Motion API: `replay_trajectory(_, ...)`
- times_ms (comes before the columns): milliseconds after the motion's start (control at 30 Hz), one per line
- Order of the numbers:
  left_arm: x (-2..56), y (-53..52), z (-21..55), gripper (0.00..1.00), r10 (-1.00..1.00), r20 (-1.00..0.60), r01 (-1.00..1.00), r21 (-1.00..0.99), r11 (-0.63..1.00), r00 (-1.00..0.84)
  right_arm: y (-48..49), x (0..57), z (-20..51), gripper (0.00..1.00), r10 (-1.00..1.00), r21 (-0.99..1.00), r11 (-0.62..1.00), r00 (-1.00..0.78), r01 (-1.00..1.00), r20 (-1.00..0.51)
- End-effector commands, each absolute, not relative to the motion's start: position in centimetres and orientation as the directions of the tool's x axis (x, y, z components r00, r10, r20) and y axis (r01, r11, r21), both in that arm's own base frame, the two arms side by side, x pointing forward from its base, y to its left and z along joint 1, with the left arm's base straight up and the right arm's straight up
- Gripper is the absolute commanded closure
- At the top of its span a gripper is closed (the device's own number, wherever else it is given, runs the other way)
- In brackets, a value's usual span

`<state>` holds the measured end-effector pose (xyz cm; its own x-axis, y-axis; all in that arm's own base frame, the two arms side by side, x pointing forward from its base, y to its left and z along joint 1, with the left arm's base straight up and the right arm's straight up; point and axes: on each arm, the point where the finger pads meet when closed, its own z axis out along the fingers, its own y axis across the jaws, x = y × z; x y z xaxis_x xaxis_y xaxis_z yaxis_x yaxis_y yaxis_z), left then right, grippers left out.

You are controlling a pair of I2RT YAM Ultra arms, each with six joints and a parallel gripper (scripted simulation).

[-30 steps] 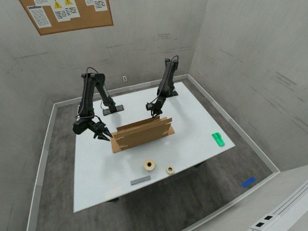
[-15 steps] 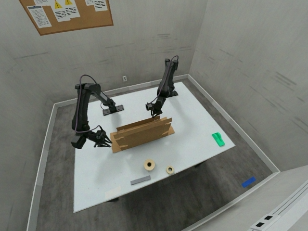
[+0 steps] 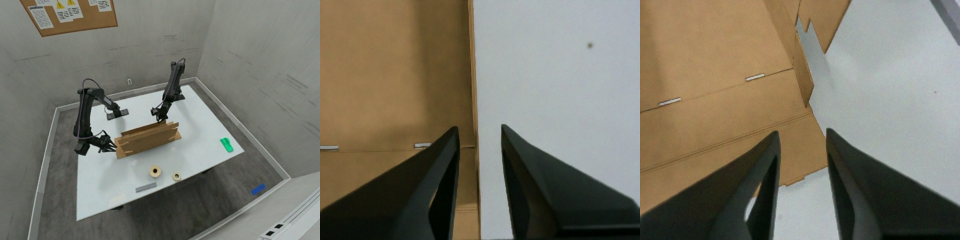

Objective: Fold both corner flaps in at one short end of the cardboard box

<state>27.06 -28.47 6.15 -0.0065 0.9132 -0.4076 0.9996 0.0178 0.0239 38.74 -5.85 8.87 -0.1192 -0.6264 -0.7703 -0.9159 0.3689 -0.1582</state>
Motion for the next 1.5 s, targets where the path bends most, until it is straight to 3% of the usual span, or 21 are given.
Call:
replay_trajectory(0, 27.2, -29.3, 5.8, 0.73, 0.906, -0.423, 0.999, 0.031, 0.019, -0.004, -5.3, 39.3, 11.2, 0.70, -0.639, -0.216, 0.347, -0.062, -0.913, -0.766)
replay_trajectory(433, 27.2, -29.9, 4.2, 0.73, 0.907, -0.420, 0.999, 0.031, 0.020, -0.005, -4.3, 39.6, 9.2, 0.70, -0.626, -0.183, 0.354, -0.087, -0.917, -0.775)
replay_trajectory(467, 27.1, -29.9, 4.0, 0.85, 0.908, -0.418, 0.999, 0.027, 0.020, -0.007, -4.2, 39.7, 9.1, 0.70, -0.626, -0.183, 0.354, -0.087, -0.917, -0.775)
replay_trajectory(500, 27.3, -30.0, 4.5, 0.86, 0.905, -0.426, 0.999, 0.036, 0.020, -0.003, -4.1, 39.7, 9.0, 0.70, -0.626, -0.183, 0.354, -0.087, -0.917, -0.775)
replay_trajectory(1467, 27.3, -29.7, 6.0, 0.95, 0.895, -0.446, 0.998, 0.058, 0.016, 0.011, -2.2, 40.6, 6.2, 0.70, -0.623, -0.155, 0.354, -0.109, -0.922, -0.775)
